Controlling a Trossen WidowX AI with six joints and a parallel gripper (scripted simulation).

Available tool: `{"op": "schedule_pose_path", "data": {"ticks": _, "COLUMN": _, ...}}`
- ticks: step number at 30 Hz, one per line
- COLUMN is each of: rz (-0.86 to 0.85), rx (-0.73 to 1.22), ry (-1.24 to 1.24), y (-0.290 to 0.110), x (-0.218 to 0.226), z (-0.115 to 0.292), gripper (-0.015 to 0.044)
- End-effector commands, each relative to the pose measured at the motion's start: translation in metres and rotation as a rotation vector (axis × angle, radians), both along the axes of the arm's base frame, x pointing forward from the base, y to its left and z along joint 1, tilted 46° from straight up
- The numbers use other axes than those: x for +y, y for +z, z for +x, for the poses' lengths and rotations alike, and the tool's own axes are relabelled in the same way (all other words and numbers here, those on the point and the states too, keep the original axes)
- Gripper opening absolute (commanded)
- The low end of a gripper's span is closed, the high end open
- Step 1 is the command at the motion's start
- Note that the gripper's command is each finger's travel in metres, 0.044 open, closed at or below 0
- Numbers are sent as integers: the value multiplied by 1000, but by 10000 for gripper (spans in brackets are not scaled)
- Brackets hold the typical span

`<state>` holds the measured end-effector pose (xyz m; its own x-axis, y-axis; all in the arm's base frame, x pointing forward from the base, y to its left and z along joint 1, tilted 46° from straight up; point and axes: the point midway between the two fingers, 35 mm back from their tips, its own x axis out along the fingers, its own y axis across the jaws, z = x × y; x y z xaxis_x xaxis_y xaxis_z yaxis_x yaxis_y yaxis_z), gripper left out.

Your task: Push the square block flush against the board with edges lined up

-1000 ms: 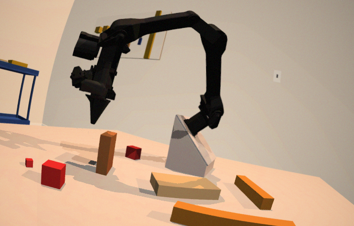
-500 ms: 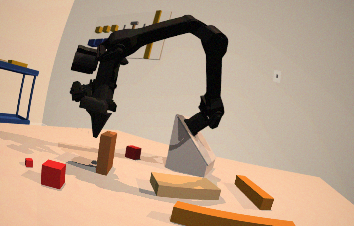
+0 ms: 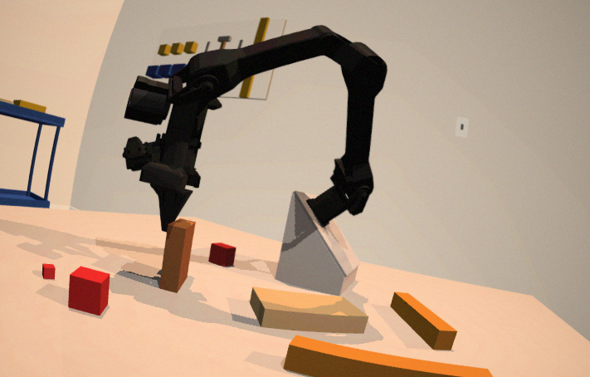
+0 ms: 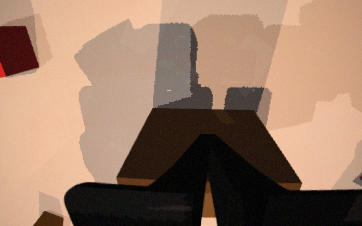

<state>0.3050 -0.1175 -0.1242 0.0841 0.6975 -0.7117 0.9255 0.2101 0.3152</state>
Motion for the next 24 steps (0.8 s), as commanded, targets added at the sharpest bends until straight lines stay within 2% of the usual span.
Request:
{"op": "schedule_pose_path", "data": {"ticks": 1, "rz": 2, "rx": -1, "ry": -5, "y": 3, "x": 2, "z": -1, "gripper": 0}}
{"op": "schedule_pose_path", "data": {"ticks": 24, "rz": 3, "rx": 0, "ry": -5, "y": 15, "x": 16, "z": -7, "gripper": 0}}
